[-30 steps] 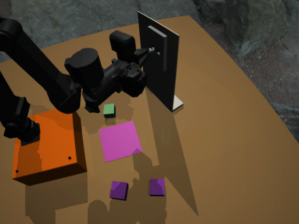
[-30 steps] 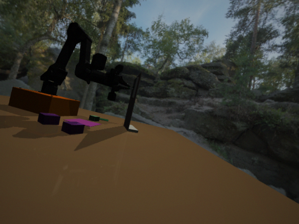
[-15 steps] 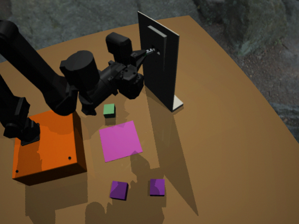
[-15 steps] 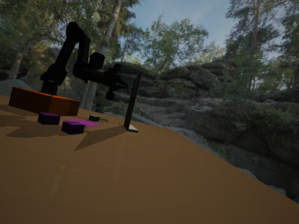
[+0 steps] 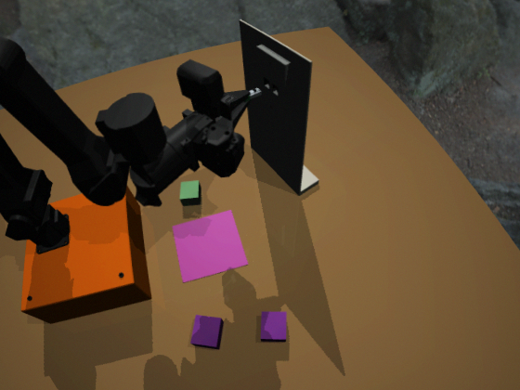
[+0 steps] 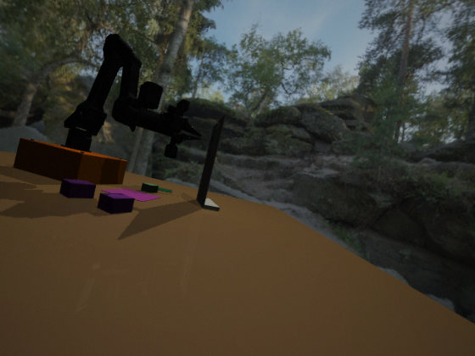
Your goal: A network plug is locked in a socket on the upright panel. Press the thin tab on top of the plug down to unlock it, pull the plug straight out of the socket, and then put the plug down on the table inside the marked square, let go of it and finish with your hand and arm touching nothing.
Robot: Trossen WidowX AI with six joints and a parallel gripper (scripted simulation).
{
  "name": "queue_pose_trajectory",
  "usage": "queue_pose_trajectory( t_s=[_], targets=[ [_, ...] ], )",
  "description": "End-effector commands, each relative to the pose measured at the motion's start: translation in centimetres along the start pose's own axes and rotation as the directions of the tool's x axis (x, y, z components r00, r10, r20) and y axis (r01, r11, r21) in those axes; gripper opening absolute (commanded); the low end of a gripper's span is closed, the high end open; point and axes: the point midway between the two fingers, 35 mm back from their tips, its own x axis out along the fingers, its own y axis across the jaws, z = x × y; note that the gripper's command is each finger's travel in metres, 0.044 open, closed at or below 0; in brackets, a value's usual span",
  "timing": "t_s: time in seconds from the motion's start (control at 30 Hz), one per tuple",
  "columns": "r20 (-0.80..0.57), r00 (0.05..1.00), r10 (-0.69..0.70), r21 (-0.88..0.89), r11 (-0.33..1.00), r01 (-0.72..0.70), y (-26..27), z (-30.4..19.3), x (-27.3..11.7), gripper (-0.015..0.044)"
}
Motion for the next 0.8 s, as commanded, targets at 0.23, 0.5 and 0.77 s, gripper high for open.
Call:
queue_pose_trajectory(
  t_s=[0.23,0.5,0.77],
  targets=[
    [-0.005,1.000,-0.004,0.007,1.000,0.004,-0.2,-0.2,-1.0,0.0000],
    [-0.005,1.000,-0.005,0.007,1.000,0.005,-0.2,-0.2,-1.6,0.0000],
    [-0.005,1.000,-0.005,0.007,1.000,0.006,-0.2,-0.2,-2.2,0.0000]
  ],
)
